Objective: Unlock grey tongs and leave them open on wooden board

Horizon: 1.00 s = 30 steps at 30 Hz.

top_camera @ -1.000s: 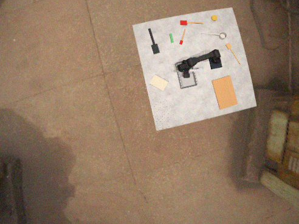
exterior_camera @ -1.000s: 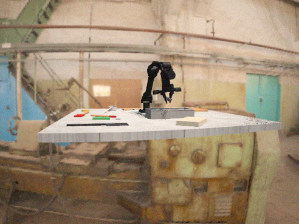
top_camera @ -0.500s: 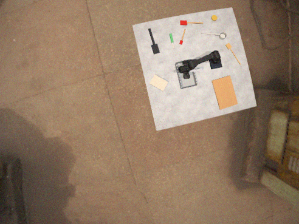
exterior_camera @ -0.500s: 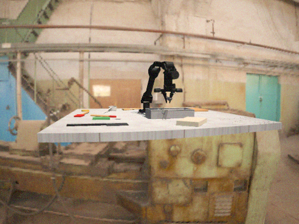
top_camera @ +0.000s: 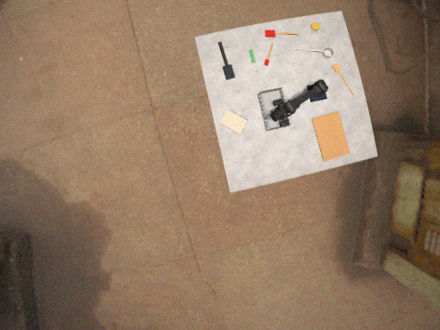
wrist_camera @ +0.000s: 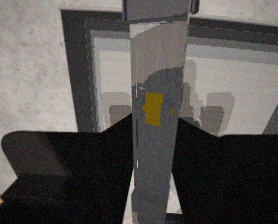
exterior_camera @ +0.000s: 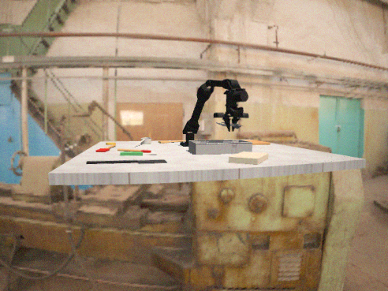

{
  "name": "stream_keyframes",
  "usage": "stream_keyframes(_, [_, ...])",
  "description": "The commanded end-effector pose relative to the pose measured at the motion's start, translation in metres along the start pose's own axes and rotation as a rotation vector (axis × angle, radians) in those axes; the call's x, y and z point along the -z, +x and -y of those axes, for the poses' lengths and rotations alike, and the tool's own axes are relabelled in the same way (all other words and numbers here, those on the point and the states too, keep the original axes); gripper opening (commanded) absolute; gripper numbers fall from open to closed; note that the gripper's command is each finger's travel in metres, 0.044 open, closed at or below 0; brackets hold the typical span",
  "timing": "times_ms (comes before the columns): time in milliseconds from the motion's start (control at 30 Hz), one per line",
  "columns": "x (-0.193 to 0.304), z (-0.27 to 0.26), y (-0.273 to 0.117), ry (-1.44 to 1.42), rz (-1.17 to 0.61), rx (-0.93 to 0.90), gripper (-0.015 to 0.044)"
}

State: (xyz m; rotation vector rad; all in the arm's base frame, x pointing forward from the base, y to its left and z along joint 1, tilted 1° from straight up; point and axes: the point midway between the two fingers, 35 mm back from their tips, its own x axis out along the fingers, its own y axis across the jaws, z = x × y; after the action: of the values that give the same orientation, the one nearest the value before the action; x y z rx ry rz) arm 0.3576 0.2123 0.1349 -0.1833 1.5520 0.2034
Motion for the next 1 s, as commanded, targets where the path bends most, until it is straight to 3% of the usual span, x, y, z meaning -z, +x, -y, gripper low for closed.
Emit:
stream_keyframes(0, [0.008,-0.026,-0.009,-0.073,0.011,-0.01,-0.015])
stream_keyframes(967, [0.128,-0.187,-0.046,-0.601,0.018,-0.023,-0.015])
